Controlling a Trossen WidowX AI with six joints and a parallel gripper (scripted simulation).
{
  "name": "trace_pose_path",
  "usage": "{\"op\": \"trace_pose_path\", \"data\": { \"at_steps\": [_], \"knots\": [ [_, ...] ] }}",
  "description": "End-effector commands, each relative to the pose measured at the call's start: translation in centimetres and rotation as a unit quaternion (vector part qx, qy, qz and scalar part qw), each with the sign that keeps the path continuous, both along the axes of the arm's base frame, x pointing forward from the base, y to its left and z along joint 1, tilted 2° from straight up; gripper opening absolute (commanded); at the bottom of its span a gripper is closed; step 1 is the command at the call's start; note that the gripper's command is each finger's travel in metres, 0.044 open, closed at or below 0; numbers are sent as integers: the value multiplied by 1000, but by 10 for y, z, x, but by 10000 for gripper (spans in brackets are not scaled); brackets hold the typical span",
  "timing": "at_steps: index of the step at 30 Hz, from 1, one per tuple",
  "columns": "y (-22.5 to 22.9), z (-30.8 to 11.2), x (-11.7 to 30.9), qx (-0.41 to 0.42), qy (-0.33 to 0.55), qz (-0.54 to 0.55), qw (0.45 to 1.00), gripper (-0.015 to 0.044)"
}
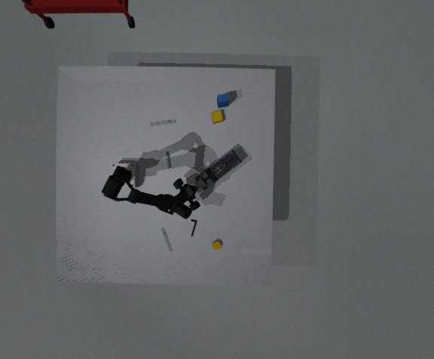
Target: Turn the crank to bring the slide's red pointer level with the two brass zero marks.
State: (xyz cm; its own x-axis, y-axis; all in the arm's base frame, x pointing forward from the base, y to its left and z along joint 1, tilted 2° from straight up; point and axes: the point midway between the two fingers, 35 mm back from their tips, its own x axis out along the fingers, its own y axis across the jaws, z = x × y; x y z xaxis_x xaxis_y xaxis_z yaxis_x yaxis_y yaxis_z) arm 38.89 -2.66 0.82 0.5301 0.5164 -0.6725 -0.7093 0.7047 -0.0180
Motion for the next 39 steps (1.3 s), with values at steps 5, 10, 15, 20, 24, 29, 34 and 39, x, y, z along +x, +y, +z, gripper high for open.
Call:
{"op": "trace_pose_path", "data": {
  "at_steps": [5,10,15,20,24,29,34,39],
  "knots": [
    [8,-1,-8,7,7,4,1000,0],
    [9,-1,-9,7,7,4,1000,0],
    [11,0,-11,7,7,4,1000,0],
    [13,2,-13,7,7,4,1000,0],
    [14,3,-15,7,7,4,1000,0],
    [16,5,-17,7,7,4,1000,0],
    [18,8,-19,7,7,4,1000,0],
    [20,12,-21,7,8,4,1000,0]
  ]
}}
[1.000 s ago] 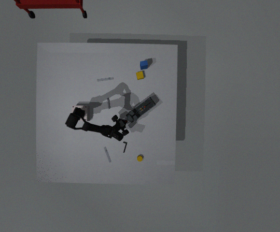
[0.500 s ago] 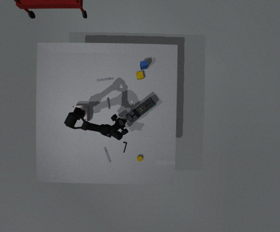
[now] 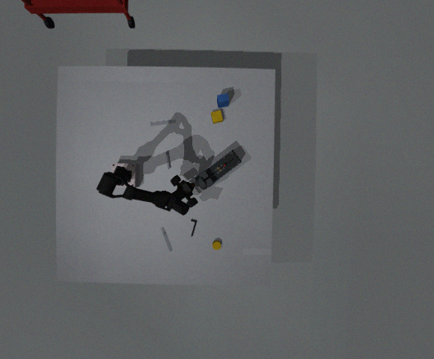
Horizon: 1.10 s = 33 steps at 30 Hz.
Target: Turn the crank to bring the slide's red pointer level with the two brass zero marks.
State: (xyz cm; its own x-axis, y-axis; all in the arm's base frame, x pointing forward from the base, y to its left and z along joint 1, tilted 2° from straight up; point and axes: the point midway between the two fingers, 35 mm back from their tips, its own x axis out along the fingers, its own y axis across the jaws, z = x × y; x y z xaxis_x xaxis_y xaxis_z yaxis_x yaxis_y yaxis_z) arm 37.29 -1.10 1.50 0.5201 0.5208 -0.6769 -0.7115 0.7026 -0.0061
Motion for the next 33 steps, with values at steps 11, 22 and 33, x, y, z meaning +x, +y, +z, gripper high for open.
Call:
{"op": "trace_pose_path", "data": {
  "at_steps": [11,22,33],
  "knots": [
    [8,15,-9,5,1,2,1000,0],
    [8,26,-10,5,1,2,1000,0],
    [6,35,-9,5,1,2,1000,0]
  ]
}}
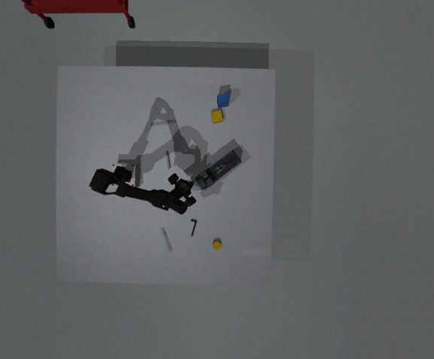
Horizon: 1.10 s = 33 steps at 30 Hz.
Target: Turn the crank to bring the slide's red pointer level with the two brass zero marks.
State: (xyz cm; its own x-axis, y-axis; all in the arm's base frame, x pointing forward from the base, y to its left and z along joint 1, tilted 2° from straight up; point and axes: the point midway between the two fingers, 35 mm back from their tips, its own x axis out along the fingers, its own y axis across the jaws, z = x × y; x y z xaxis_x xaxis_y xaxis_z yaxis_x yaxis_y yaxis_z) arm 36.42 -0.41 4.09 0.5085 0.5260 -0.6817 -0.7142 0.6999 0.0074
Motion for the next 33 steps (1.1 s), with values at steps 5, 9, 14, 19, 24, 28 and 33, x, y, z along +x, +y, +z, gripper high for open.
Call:
{"op": "trace_pose_path", "data": {
  "at_steps": [5,9,14,19,24,28,33],
  "knots": [
    [-2,12,1,3,-6,1,1000,0],
    [-2,14,1,3,-6,1,1000,0],
    [-3,16,2,3,-6,1,1000,0],
    [-4,17,3,2,-6,1,1000,0],
    [-5,19,3,2,-6,1,1000,0],
    [-5,20,4,2,-6,1,1000,0],
    [-6,20,4,2,-6,1,1000,0]
  ]
}}
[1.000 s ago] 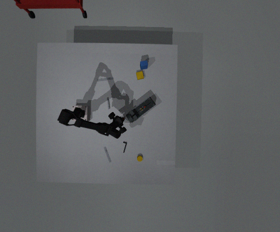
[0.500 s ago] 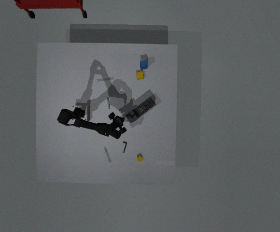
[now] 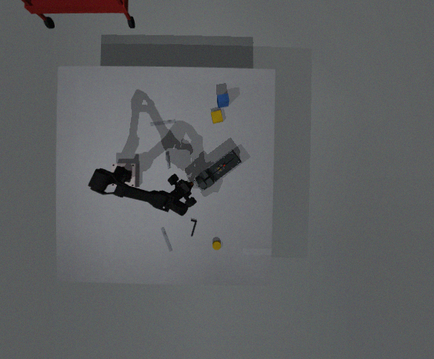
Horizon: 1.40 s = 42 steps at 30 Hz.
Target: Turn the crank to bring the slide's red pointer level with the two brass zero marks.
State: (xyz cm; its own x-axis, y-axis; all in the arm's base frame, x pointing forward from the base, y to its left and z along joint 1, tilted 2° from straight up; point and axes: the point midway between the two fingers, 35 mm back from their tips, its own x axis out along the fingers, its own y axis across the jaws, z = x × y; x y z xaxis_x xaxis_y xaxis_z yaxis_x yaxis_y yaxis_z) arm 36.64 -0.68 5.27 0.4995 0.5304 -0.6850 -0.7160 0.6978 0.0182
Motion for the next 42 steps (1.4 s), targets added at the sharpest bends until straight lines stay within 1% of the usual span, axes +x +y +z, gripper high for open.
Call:
{"op": "trace_pose_path", "data": {
  "at_steps": [1,42],
  "knots": [
    [-3,9,2,0,-12,-1,1000,0],
    [-6,12,5,0,-12,-1,1000,0]
  ]
}}
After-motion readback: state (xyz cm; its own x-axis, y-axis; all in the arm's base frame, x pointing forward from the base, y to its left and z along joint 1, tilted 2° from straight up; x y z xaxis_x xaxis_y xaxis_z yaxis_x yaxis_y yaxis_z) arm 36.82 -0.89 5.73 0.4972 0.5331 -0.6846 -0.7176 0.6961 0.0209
